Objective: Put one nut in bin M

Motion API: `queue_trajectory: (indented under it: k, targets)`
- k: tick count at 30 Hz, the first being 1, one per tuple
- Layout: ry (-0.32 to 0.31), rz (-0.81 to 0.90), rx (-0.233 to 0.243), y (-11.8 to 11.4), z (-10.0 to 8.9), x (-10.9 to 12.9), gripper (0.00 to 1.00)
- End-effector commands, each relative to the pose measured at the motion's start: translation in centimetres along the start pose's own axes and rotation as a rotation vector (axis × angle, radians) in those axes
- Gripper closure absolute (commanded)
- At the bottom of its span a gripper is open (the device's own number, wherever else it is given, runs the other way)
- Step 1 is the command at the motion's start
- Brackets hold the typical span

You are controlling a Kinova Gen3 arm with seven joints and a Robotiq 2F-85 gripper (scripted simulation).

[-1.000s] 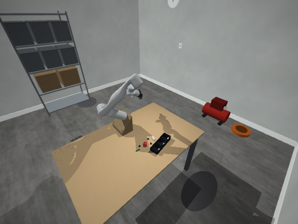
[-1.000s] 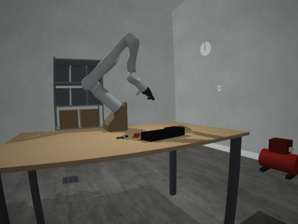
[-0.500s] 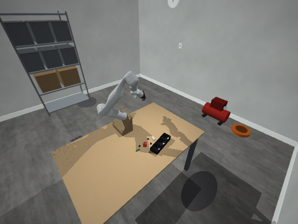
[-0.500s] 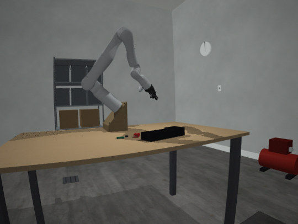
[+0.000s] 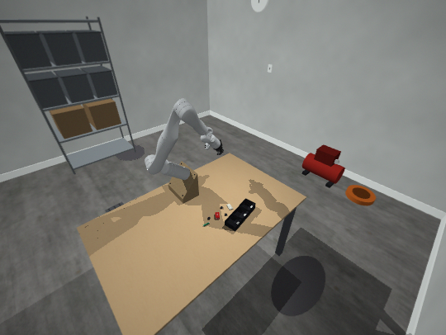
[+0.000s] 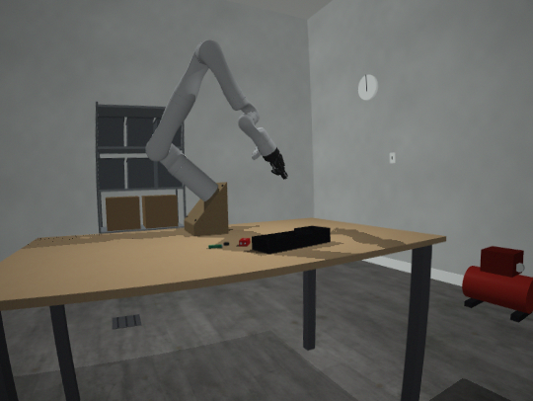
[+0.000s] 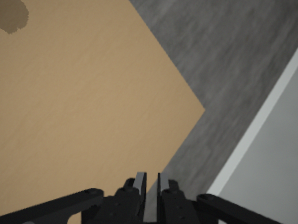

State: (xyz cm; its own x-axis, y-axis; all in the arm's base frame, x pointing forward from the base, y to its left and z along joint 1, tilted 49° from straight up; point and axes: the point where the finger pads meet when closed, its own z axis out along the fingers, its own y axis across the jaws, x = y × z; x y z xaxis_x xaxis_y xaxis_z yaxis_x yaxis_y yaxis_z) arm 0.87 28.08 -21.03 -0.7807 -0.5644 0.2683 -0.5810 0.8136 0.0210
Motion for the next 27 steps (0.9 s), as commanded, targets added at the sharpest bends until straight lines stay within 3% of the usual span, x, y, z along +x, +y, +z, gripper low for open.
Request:
queue_trajectory:
  k: [1,3,5,8,10,13,15,18,20,23,25,27]
  targets:
    - [-0.006,0.023,0.047,-0.6,-1.5,-1.7,0.91]
    - [-0.005,0.004,0.049,-1.9,-2.1,-2.5,0.91]
    - [-0.002,0.048,0.102,-3.2,-2.9,-3.3,0.91]
    - [-0.002,0.048,0.102,-3.9,-3.2,-3.6,0.91]
    - [0.004,0.091,0.163,-5.4,-3.8,-4.2,0.91]
    - [0.0,0.09,0.159,-7.2,-5.1,-5.4,0.91]
    - [0.005,0.136,0.223,-8.7,-5.7,-5.9,0.91]
    - [0.003,0.125,0.217,-10.7,-7.1,-7.0,0.91]
    - [0.005,0.186,0.285,-12.1,-7.8,-7.3,0.91]
    - [0.004,0.175,0.279,-14.0,-9.2,-8.1,0.91]
    - [0.004,0.175,0.279,-14.0,-9.2,-8.1,0.91]
    - [0.005,0.241,0.349,-15.4,-9.9,-8.4,0.91]
